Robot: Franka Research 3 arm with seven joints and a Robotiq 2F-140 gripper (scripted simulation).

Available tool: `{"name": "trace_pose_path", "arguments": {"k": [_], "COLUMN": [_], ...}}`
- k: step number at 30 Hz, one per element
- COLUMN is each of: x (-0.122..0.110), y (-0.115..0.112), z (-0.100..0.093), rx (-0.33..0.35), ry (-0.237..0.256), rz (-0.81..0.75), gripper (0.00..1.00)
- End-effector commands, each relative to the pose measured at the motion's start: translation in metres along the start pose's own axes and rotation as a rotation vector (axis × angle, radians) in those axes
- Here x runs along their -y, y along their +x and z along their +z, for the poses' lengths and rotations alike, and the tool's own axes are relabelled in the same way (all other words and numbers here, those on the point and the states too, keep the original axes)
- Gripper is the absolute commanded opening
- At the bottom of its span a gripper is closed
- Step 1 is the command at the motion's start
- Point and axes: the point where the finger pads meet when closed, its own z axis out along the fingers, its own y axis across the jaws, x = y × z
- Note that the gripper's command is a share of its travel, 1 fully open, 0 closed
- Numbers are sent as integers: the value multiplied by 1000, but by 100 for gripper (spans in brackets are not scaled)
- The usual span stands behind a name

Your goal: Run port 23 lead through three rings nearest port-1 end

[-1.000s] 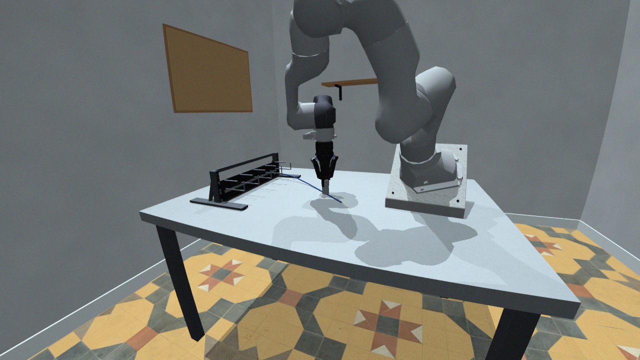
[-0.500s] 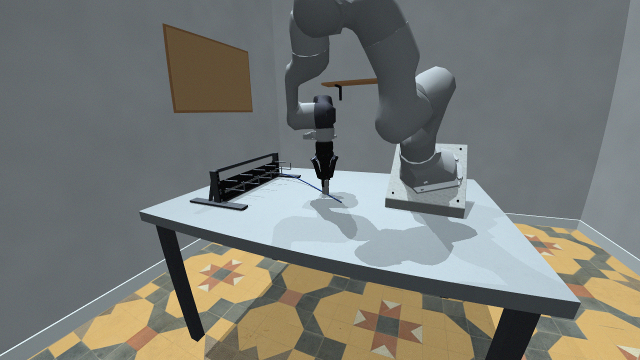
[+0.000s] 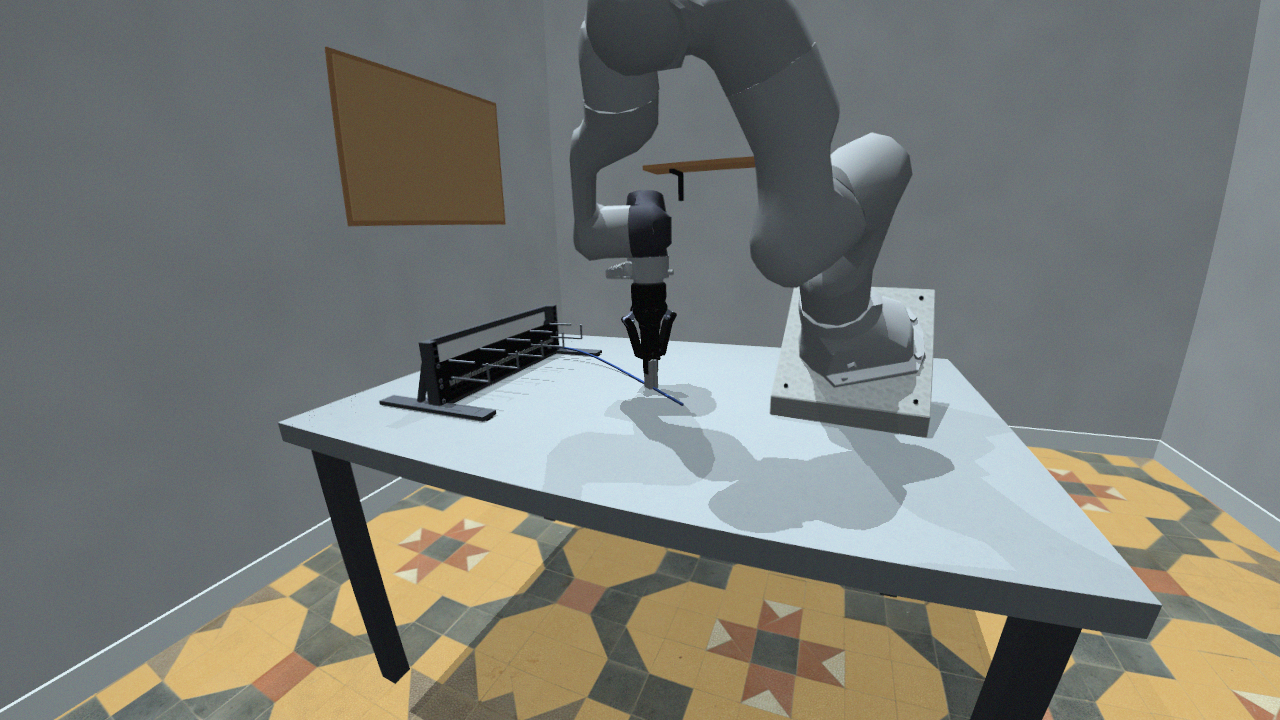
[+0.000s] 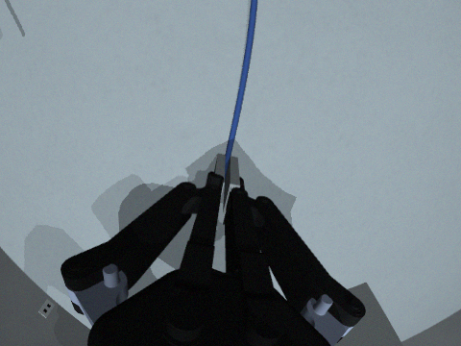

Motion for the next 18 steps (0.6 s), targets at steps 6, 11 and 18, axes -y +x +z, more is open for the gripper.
{"name": "trace_pose_path", "arguments": {"k": [6,11,18], "x": [1,1,1], "y": [1,1,1], "z": [1,0,-4], "rx": [-1,-1,-1], "ry": [-1,-1,-1], "rz": [-4,-4,-4], "gripper": [0,0,0]}}
